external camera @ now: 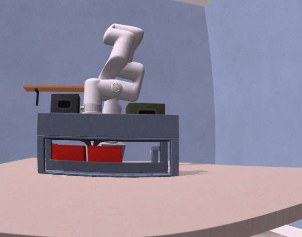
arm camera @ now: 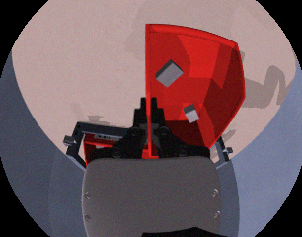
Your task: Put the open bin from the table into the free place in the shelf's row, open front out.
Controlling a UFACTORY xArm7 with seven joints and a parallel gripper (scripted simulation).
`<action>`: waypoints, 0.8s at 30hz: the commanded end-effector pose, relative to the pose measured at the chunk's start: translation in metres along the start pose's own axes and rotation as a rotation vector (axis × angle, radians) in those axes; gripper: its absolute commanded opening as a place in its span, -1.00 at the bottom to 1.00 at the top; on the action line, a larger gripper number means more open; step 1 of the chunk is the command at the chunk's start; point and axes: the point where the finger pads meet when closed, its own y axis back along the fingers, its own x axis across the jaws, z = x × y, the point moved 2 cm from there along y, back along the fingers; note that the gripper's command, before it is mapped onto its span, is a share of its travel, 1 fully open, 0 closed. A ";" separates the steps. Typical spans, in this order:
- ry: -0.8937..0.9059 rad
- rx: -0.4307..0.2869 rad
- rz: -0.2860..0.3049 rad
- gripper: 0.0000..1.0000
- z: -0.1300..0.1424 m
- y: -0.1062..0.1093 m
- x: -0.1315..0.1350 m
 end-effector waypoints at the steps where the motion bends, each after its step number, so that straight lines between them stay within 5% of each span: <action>1: 0.000 -0.003 -0.001 -1.00 0.001 0.001 -0.001; 24: 0.000 -0.003 -0.001 -1.00 0.001 0.005 -0.001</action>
